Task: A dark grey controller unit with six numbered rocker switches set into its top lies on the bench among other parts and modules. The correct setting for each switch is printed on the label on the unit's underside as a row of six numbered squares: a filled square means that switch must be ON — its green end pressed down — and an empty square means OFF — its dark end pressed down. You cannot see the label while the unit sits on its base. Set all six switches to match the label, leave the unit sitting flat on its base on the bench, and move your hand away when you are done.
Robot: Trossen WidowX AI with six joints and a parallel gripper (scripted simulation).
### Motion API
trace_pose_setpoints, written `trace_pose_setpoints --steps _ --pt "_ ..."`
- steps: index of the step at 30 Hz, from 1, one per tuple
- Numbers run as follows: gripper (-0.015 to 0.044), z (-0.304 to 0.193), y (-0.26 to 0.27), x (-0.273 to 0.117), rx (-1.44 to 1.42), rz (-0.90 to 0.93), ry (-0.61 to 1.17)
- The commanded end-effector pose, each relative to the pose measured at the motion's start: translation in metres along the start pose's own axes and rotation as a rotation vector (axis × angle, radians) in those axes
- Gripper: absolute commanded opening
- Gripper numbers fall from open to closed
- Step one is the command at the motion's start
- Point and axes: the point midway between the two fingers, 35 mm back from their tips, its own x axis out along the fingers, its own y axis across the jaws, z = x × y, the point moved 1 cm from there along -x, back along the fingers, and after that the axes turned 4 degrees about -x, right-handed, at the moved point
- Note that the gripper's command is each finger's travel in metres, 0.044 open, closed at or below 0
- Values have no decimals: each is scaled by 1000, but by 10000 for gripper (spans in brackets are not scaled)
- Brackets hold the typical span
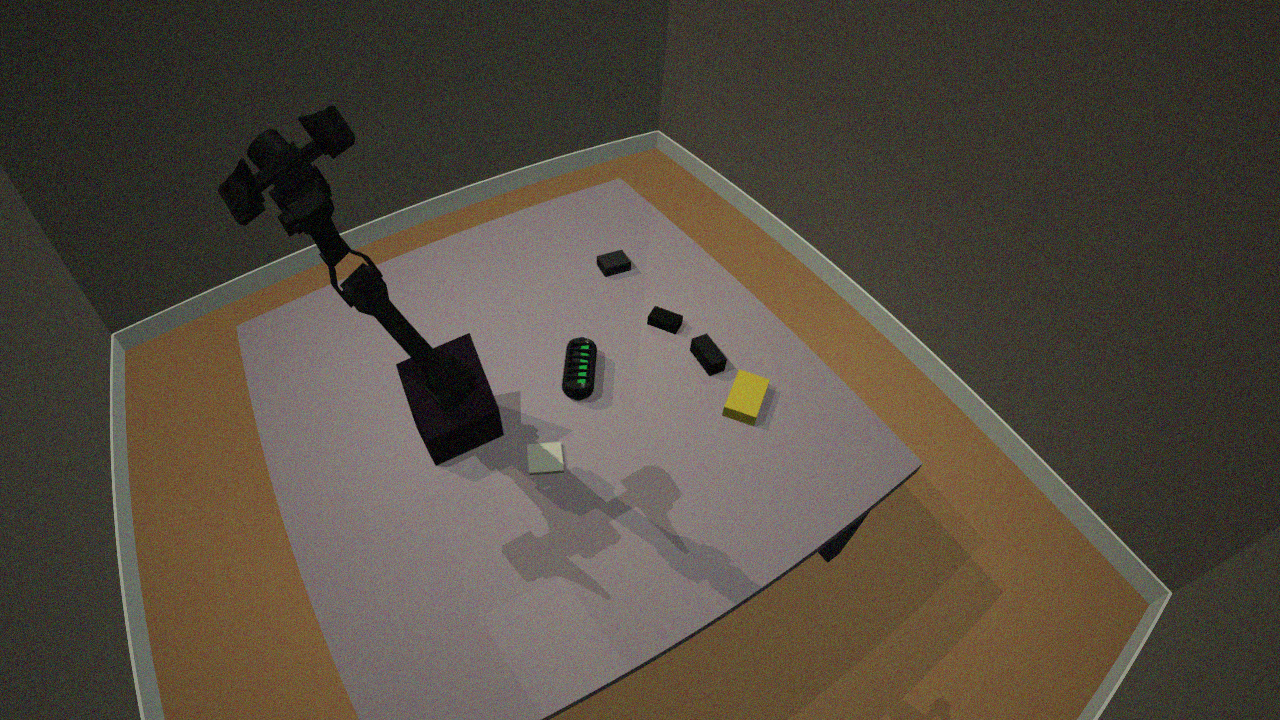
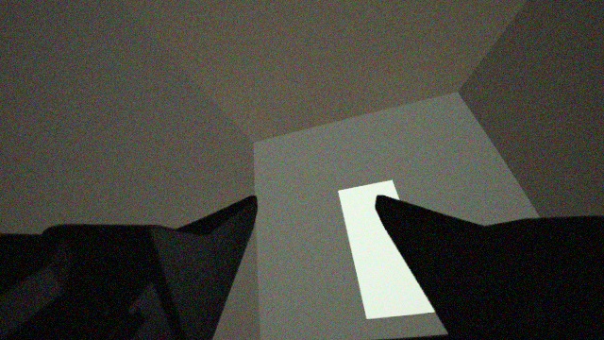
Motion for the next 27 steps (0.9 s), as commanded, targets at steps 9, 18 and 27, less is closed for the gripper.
trace_pose_setpoints --steps 9,18,27 --pt "164 67 9 36 21 -3 -158" --pt "0 183 0 73 -24 -80 -408" --pt "0 312 -30 89 -28 -214 -676"
